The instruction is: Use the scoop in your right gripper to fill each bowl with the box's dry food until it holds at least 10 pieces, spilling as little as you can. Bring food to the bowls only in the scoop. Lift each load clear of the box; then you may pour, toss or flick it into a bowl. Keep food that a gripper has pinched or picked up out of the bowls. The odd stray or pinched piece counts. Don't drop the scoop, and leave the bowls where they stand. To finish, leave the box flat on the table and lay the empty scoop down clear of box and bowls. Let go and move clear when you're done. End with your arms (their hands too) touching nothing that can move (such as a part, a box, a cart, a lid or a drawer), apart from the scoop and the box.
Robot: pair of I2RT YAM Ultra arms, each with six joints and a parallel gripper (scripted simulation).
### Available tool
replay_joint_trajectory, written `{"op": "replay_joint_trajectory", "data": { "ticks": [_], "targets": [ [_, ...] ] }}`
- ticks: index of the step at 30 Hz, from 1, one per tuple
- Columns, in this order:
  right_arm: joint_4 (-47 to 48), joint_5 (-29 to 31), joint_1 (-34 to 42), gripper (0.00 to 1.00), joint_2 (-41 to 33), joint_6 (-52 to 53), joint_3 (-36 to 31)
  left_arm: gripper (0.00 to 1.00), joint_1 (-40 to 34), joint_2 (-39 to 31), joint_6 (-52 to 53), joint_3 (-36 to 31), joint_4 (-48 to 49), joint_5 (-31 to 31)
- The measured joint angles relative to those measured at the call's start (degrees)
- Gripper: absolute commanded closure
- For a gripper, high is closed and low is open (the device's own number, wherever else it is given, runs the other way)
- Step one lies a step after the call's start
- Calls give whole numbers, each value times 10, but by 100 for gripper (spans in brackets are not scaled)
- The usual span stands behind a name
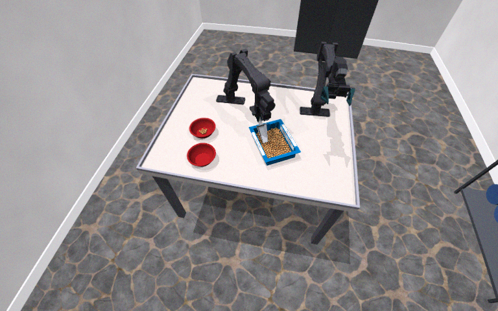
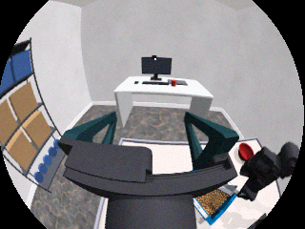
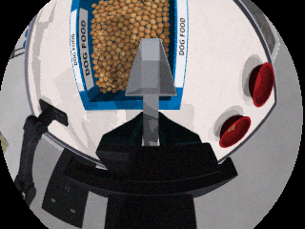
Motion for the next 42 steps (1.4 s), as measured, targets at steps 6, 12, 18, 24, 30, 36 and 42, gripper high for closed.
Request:
{"op": "replay_joint_trajectory", "data": {
  "ticks": [6, 12, 18, 24, 30, 36, 42],
  "targets": [
    [10, 0, 2, 100, -10, 2, -26, 0, 0, 0, 0, 0, 0, 0],
    [21, 0, 4, 100, -25, 4, -64, 0, 0, 0, 0, 0, 0, 0],
    [28, 0, 4, 100, -35, 5, -72, 0, 0, 0, 0, 0, 0, 0],
    [33, 0, 5, 100, -37, 5, -76, 0, 0, 0, 0, 0, 0, 0],
    [39, 0, 4, 100, -30, 5, -79, 0, 0, 0, 0, 0, 0, 0],
    [45, 0, 3, 100, -25, 4, -82, 0, 0, 0, 0, 0, 0, 0],
    [52, 0, 3, 100, -18, 3, -84, 0, 0, 0, 0, 0, 0, 0]
  ]
}}
